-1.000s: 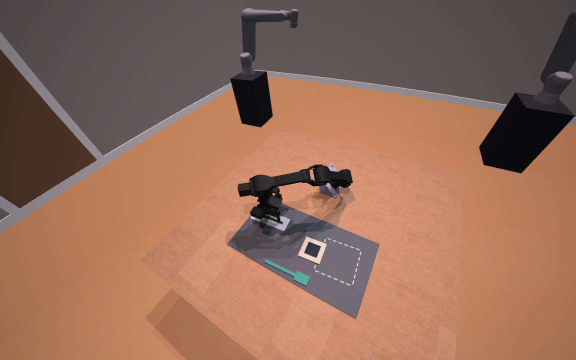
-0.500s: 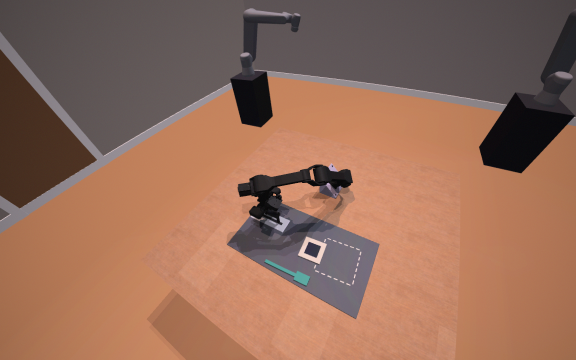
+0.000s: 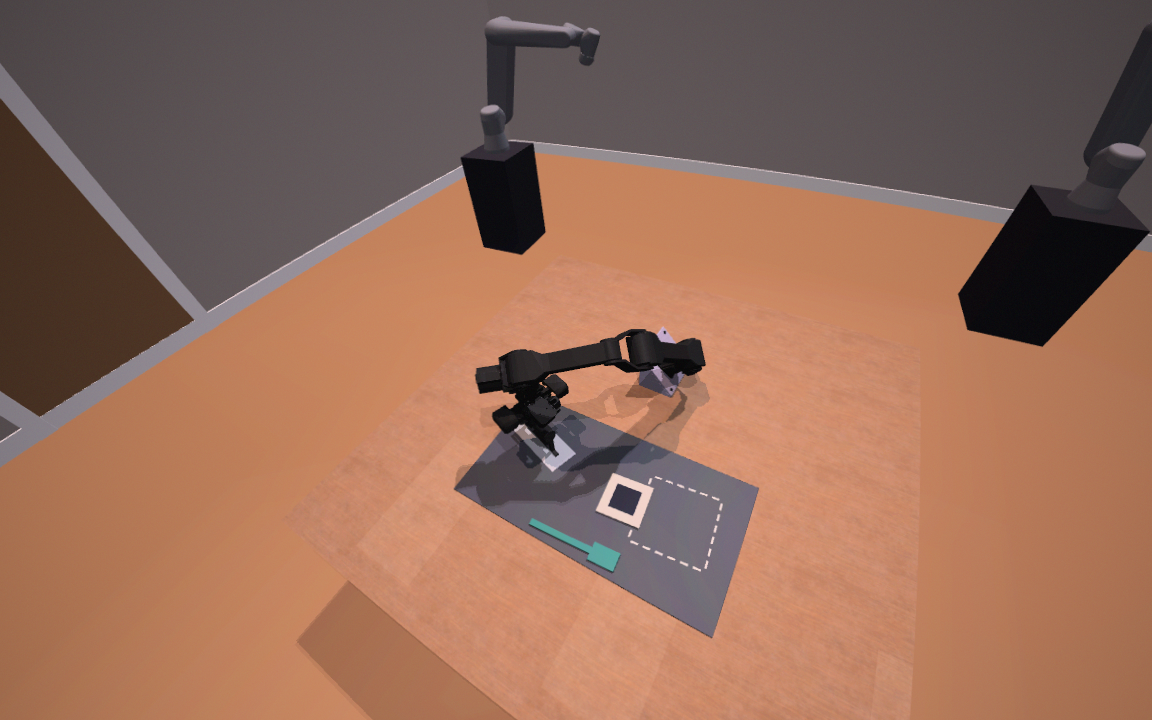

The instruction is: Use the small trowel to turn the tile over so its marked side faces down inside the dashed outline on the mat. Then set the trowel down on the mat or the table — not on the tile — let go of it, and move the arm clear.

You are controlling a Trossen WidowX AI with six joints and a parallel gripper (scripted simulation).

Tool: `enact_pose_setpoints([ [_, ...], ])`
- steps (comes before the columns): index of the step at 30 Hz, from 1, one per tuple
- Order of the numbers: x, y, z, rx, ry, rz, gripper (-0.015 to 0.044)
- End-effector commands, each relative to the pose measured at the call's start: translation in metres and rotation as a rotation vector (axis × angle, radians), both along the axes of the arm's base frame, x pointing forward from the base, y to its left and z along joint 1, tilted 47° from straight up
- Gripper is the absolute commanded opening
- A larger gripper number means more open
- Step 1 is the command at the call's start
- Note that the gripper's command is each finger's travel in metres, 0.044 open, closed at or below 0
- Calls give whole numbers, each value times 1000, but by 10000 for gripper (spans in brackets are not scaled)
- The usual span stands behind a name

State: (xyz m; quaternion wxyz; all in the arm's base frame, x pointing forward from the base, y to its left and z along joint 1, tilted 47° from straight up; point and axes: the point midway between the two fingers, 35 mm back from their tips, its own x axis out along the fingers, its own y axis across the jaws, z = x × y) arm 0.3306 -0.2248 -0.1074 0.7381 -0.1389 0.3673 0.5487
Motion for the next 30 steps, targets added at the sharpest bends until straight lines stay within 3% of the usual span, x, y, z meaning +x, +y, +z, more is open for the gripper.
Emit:
enact_pose_setpoints([
  [1, 0, 1, 0, 7, 18, -19, 130],
  [7, 0, 1, 0, 7, 18, -19, 270],
  [25, 0, 1, 0, 7, 18, -19, 270],
  [30, -4, -23, 22, 5, 20, -20, 270],
])
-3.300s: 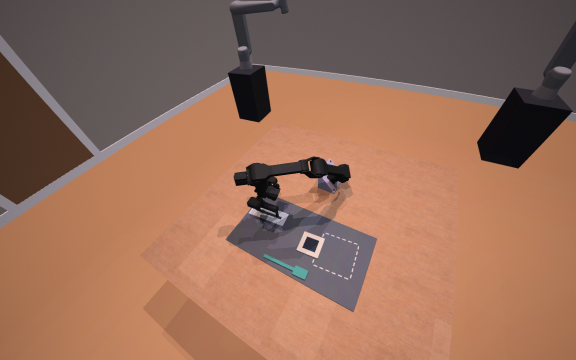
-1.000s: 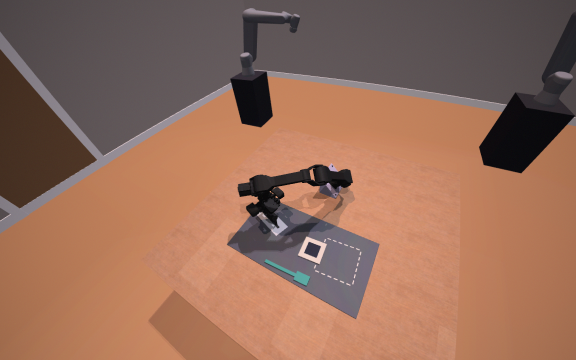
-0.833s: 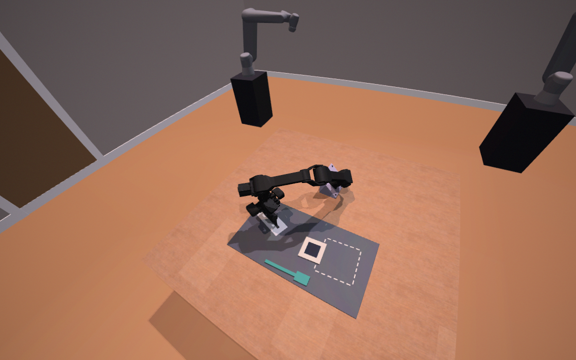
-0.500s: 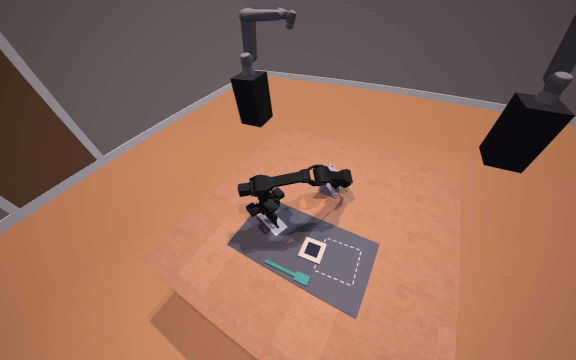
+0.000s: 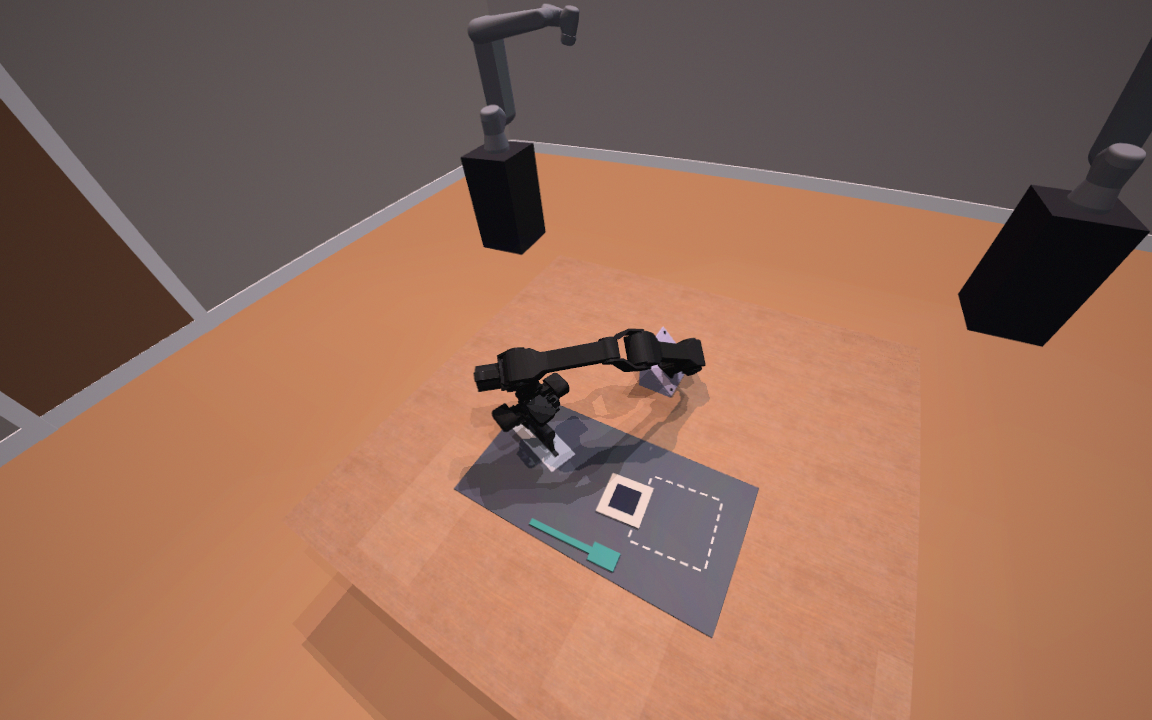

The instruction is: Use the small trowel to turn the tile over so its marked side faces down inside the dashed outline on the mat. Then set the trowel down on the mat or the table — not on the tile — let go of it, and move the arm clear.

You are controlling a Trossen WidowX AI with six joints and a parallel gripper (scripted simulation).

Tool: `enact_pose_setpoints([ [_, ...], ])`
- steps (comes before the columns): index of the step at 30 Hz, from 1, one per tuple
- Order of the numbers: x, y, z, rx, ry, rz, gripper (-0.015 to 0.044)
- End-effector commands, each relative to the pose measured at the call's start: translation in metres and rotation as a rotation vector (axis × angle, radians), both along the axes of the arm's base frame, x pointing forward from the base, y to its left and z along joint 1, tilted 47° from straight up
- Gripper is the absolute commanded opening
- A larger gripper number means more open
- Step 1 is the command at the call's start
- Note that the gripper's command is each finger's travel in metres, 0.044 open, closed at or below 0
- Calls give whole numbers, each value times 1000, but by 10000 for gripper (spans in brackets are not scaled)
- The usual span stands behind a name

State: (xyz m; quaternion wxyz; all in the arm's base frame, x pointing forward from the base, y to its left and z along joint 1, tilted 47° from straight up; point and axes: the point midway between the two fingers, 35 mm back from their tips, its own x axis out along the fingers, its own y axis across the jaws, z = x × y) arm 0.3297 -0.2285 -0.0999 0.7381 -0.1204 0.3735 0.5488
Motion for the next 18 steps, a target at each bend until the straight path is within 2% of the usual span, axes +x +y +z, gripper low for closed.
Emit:
enact_pose_setpoints([
  [1, -4, -24, 20, -15, -10, -4, 270],
  [7, -5, -28, 24, -15, -10, -4, 270],
  [9, -8, -32, 28, -14, -8, -26, 300],
  [18, -7, -35, 24, -23, 72, -152, 300],
])
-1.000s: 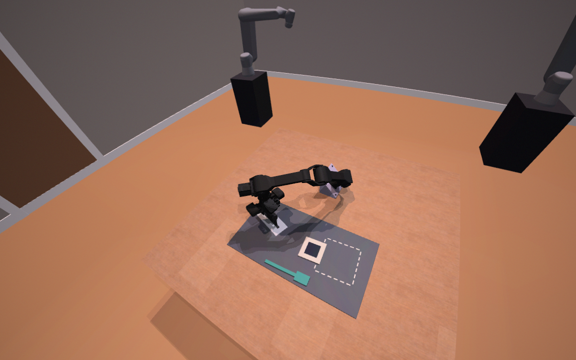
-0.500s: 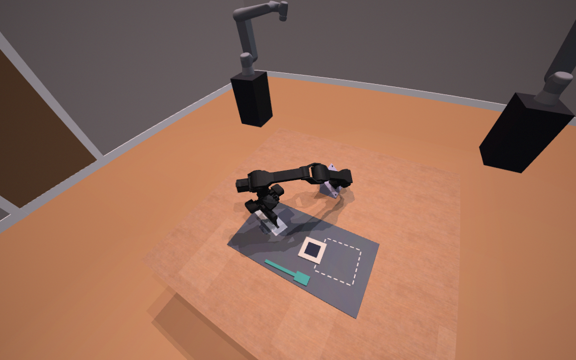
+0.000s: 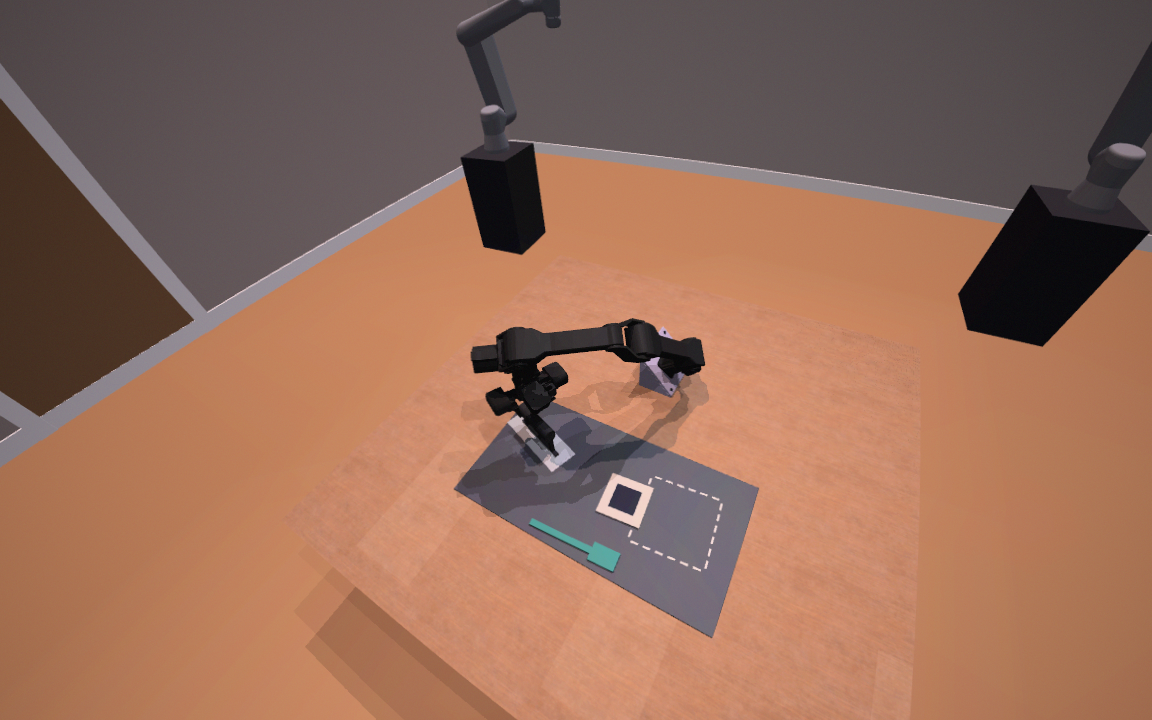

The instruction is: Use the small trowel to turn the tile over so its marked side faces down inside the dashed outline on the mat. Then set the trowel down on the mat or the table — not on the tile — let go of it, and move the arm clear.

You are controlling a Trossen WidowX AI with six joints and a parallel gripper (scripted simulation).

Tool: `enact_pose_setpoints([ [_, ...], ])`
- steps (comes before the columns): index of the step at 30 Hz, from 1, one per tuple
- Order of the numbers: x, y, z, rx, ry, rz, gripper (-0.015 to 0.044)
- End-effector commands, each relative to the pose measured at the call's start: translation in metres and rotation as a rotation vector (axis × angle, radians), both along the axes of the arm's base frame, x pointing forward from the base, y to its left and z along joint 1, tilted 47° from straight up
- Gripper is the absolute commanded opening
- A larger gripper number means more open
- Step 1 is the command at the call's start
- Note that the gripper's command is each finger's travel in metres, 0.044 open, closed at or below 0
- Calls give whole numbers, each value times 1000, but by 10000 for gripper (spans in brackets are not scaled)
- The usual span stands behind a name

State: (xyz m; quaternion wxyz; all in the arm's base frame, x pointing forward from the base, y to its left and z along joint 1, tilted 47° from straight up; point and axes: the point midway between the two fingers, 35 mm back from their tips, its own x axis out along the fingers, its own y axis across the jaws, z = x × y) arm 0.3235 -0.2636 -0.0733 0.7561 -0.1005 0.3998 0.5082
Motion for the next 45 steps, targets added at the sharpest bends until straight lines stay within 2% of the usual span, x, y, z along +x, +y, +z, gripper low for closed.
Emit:
enact_pose_setpoints([
  [1, 0, -1, -3, 2, 46, -71, 300],
  [24, 5, -8, -25, 73, 384, -746, 300],
  [45, 3, -6, -32, 304, 632, -1344, 300],
])
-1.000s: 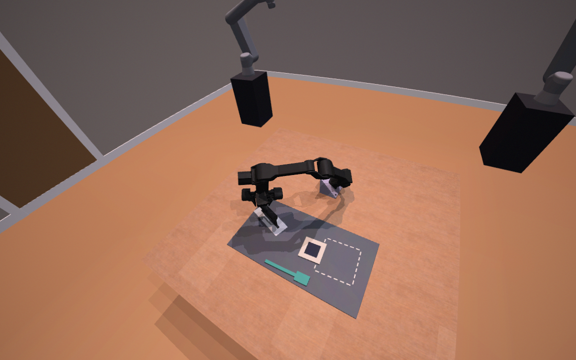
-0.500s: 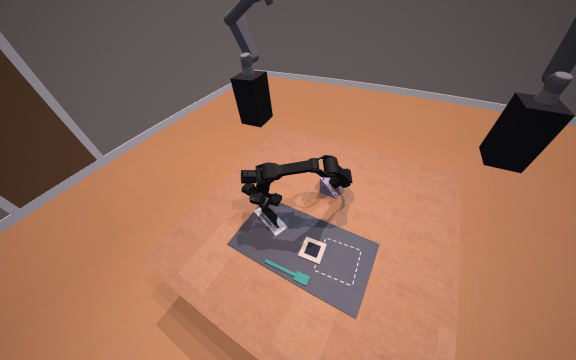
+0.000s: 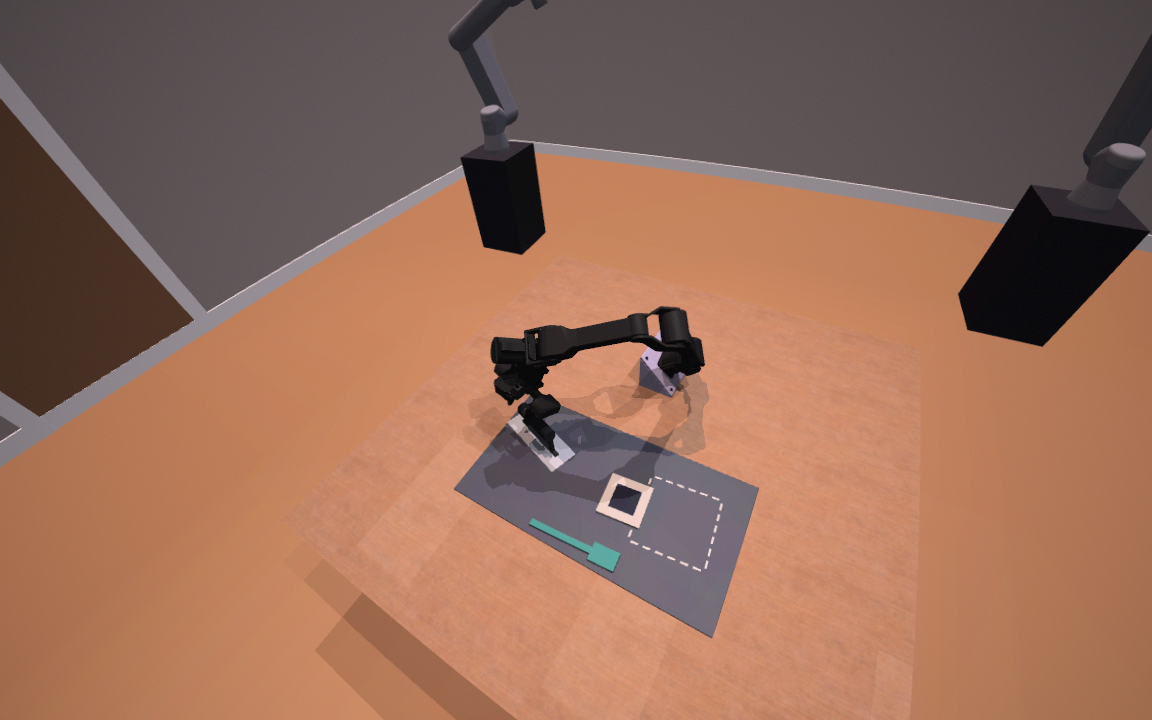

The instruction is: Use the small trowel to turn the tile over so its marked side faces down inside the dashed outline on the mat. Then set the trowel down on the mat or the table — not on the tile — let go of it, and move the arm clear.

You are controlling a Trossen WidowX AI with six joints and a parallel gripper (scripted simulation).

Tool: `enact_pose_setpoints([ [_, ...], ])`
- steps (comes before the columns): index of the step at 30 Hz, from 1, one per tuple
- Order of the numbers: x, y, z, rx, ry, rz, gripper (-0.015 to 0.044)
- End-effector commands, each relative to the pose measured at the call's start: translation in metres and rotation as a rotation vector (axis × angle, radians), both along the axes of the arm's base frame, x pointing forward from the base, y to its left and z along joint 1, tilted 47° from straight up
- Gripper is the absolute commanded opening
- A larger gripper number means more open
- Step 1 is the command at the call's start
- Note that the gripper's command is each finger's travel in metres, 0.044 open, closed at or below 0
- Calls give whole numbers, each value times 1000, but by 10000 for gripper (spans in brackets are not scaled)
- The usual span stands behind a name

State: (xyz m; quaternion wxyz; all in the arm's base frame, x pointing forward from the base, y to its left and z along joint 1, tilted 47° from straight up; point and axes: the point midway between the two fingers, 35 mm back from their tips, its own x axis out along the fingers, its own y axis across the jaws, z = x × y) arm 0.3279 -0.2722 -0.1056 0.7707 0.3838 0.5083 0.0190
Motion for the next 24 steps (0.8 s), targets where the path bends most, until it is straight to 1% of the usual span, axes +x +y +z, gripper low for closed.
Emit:
enact_pose_setpoints([
  [1, -1, 3, 0, 52, 27, -117, 300],
  [15, -10, 12, 3, 245, 121, -534, 300],
  [24, -18, 15, 5, 398, 159, -802, 300],
])
